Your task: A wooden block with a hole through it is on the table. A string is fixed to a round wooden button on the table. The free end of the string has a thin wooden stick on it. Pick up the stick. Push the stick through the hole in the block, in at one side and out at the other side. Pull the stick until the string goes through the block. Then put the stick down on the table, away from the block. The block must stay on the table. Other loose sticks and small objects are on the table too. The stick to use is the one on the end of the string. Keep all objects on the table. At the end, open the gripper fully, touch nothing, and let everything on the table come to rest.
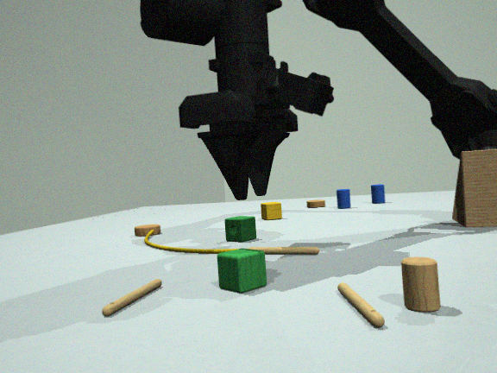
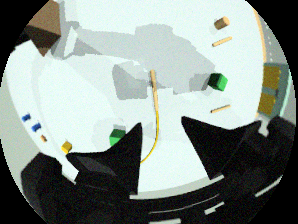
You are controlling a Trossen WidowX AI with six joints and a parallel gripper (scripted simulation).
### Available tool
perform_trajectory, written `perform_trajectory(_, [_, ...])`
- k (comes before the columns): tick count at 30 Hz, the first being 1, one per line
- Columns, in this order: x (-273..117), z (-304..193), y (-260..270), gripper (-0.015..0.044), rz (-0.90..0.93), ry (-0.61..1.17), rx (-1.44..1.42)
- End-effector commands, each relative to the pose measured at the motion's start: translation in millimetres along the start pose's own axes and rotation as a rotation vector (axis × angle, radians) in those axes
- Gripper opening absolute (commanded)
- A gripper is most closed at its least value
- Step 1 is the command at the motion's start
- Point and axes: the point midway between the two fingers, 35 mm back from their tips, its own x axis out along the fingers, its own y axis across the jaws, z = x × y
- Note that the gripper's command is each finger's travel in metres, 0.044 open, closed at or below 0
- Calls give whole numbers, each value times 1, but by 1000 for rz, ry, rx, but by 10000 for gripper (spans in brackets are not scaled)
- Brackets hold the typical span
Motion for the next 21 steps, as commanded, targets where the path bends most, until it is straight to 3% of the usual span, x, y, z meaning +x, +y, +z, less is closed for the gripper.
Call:
perform_trajectory(1, [0, 1, -1, 151, -1, -5, -8])
perform_trajectory(3, [0, 1, -1, 123, -1, -5, -8])
perform_trajectory(21, [9, 0, -1, 123, -1, -5, -8])
